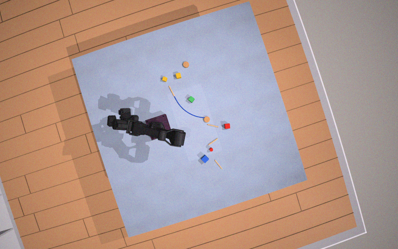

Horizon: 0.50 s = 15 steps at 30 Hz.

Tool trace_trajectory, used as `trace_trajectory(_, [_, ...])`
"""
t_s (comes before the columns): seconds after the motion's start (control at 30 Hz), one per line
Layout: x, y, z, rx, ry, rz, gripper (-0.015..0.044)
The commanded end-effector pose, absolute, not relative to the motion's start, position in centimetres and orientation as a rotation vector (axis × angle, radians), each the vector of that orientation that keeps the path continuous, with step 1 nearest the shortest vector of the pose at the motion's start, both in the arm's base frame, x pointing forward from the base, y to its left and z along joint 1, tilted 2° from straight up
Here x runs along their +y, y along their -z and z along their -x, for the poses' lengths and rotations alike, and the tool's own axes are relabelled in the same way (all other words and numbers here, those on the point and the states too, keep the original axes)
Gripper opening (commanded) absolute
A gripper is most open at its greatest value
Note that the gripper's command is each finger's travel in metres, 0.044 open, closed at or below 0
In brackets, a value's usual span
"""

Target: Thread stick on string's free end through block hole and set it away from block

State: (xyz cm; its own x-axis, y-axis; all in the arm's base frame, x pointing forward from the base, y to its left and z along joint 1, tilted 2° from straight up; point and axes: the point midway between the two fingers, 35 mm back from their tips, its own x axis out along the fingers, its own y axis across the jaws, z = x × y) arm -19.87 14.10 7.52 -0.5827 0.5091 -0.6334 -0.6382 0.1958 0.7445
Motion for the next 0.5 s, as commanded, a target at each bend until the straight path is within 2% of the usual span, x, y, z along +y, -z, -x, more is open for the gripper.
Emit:
trace_trajectory(0.0, [14.1,-7.7,19.9,1.545,-1.560,0.127,0.0426])
trace_trajectory(0.17, [15.5,-8.2,18.9,1.456,-1.562,0.159,0.0440])
trace_trajectory(0.47, [22.7,-8.0,11.3,1.029,-1.482,0.452,0.0440])
